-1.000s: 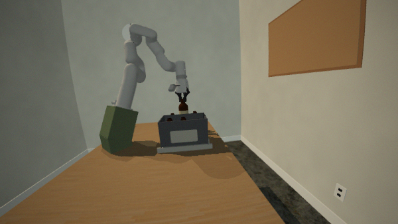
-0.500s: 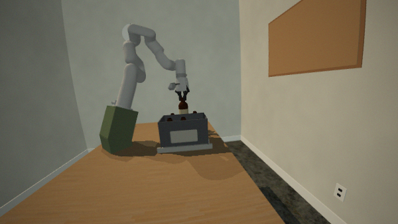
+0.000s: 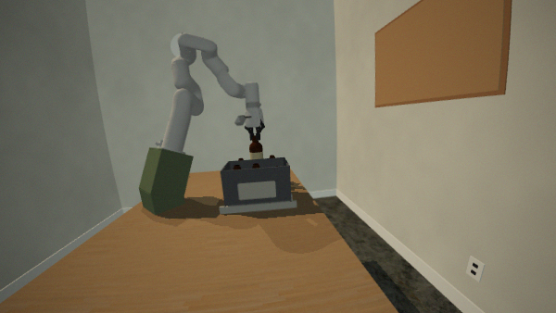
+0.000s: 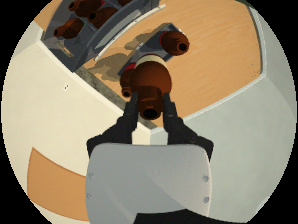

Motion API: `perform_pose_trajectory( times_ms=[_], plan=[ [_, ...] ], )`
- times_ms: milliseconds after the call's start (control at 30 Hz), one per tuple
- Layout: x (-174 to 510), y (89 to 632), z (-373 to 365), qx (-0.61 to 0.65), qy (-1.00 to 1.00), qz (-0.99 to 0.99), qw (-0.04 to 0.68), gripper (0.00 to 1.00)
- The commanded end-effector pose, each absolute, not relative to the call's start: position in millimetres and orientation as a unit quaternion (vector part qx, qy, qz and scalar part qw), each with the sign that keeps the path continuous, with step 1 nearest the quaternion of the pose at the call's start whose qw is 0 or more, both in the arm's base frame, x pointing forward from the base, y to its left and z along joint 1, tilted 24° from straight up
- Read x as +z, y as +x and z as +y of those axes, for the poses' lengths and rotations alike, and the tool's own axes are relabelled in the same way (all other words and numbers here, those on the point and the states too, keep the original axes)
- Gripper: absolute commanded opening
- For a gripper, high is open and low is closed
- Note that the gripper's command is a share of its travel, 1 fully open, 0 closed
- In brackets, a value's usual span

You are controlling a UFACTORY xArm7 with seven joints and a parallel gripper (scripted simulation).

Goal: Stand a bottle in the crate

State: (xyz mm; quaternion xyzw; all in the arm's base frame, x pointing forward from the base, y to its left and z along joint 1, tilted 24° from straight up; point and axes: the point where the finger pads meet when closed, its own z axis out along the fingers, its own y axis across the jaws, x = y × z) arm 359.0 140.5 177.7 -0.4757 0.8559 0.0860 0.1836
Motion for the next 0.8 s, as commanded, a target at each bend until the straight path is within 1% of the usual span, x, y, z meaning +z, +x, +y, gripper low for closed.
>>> perform_pose_trajectory(
  times_ms=[0, 767],
  plan=[
    [179.1, 360.1, 140.4, 0.085, -0.475, 0.856, 0.185, 0.0],
    [184.7, 358.7, 138.4, 0.085, -0.475, 0.856, 0.185, 0.0]
  ],
)
